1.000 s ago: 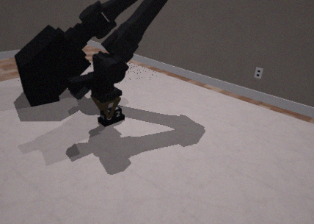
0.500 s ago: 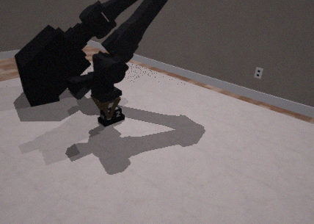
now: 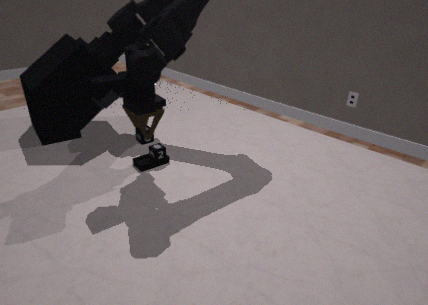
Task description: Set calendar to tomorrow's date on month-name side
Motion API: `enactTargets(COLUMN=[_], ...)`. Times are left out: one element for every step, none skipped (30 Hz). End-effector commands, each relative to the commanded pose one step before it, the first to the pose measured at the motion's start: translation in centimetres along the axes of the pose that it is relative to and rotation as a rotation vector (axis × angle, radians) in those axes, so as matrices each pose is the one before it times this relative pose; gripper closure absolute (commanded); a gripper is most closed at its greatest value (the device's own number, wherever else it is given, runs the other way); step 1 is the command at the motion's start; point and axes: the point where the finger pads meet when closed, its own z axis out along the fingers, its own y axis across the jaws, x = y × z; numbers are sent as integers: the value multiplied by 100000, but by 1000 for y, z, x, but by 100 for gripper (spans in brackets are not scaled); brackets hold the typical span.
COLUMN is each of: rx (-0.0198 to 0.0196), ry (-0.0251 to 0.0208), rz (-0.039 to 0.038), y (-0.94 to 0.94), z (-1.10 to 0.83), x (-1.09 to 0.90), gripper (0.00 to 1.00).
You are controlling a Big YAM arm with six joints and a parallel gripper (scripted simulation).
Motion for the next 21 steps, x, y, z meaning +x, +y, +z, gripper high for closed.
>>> enactTargets(rx=[-4678, -24, -18, -13, 884, 1673, 590, 0, 0, 2077, -1103, -485, -44, 1, 0, -1, -856, -1051, -345, -211, -121], ry=[-1383, -67, -56, -41, 497, 1009, 429, 0, 0, 60, -660, -291, -26, 0, 0, 0, -507, -535, -330, -254, 154], rz=[-7356, -57, -45, -33, 1191, 2292, 853, 0, 0, -3070, -1516, -668, -61, 1, 0, -1, -1402, -950, -3016, -4752, -5393], y=[1533, 33, 26, 18, -777, -981, -194, 0, 0, 481, 367, 152, 14, 0, 0, 1, 419, 1125, 930, 1164, 450], z=[-3746, -550, -445, -334, 54, 444, 174, 0, 0, 684, -163, -110, -16, 0, 0, 0, -292, -252, 39, 114, 179], x=[-233, -16, -14, -10, 80, -187, -177, 0, 0, 678, 4, 60, 14, 0, 0, 0, 307, 598, 1343, 2068, 1649], gripper=[73, 73, 73, 73, 73, 73, 73, 73, 73, 73, 73, 73, 73, 73, 73, 73, 73, 73, 73, 73, 73])
